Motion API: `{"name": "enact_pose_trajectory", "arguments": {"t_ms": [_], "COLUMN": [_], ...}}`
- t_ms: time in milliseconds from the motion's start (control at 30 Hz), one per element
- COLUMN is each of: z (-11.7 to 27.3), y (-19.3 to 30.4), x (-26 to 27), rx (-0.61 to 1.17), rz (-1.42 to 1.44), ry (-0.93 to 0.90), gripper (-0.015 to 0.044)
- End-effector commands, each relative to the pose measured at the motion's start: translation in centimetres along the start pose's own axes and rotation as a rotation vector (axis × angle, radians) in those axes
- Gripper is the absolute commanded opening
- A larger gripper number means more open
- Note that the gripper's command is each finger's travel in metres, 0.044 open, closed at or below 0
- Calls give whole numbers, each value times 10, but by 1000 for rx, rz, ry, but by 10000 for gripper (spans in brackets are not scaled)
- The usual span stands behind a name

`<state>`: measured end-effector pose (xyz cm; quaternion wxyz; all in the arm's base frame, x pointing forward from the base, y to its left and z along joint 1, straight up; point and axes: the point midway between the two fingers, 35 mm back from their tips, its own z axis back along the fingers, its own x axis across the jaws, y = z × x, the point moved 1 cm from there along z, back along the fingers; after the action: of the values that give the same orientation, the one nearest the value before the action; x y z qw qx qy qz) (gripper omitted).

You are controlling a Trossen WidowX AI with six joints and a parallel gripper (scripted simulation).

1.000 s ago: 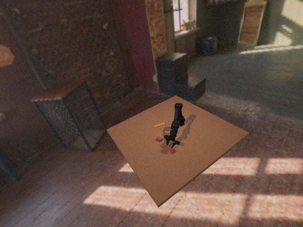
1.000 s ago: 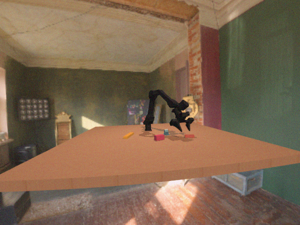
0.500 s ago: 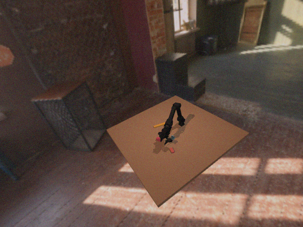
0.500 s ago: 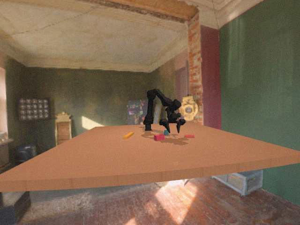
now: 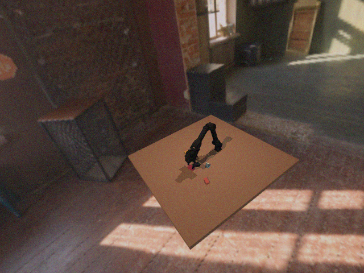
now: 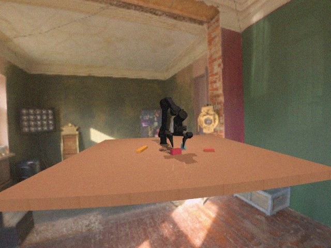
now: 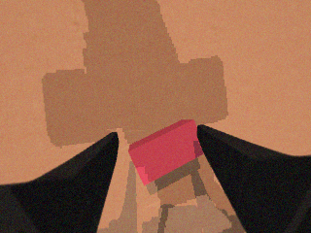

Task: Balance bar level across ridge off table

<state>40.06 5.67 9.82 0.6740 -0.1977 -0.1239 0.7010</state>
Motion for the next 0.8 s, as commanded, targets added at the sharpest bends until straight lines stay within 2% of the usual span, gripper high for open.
{"name": "enact_pose_trajectory", "arguments": {"t_ms": [0, 767], "z": [1, 17], "y": [1, 43], "x": [-26, -145], "rx": [36, 242], "rz": [-16, -130], "ry": [11, 48], "gripper": [315, 315]}}
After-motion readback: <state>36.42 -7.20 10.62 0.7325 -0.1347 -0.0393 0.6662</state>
